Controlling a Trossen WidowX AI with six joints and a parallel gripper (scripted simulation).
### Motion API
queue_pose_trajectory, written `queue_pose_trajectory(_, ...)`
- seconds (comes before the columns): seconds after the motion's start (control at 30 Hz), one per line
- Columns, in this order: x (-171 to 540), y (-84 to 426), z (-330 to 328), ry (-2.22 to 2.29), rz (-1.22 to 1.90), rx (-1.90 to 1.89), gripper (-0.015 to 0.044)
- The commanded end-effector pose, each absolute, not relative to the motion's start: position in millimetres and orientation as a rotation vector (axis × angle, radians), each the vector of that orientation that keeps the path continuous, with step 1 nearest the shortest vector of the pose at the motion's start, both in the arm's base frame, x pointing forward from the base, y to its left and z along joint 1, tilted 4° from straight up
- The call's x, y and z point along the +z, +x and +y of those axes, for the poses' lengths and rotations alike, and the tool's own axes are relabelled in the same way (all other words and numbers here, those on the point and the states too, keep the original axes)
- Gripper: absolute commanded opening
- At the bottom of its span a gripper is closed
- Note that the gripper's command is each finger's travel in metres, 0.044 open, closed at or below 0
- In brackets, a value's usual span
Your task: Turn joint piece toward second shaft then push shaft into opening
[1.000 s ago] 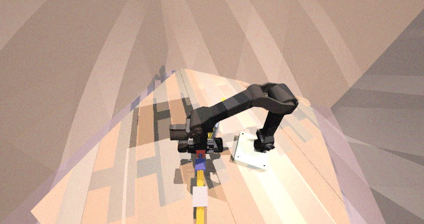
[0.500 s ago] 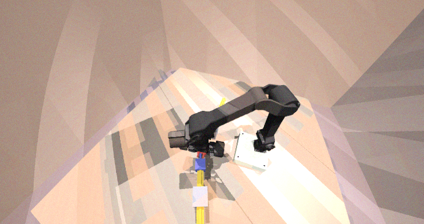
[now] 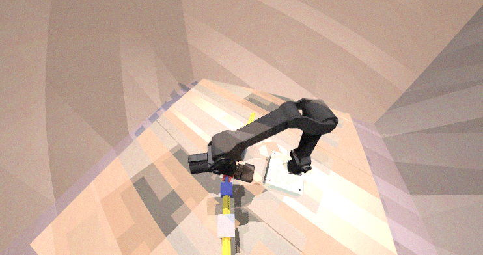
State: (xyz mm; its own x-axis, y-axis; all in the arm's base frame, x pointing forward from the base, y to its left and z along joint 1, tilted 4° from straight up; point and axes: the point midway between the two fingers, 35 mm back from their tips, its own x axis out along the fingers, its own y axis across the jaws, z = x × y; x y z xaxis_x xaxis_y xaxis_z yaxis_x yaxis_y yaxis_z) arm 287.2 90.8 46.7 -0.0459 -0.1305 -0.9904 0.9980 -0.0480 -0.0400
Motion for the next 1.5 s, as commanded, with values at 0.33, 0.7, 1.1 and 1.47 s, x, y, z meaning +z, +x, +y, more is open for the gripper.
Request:
queue_pose_trajectory(0.33, 47.0, 287.1, 90.7, 1.122, 1.114, -1.339, 0.0)
queue_pose_trajectory(0.7, 46.9, 287.2, 90.7, 1.121, 1.117, -1.335, 0.0026)
queue_pose_trajectory(1.1, 46.9, 287.2, 90.7, 1.121, 1.117, -1.335, 0.0278)
queue_pose_trajectory(1.47, 46.9, 287.2, 90.7, 1.121, 1.117, -1.335, 0.044)
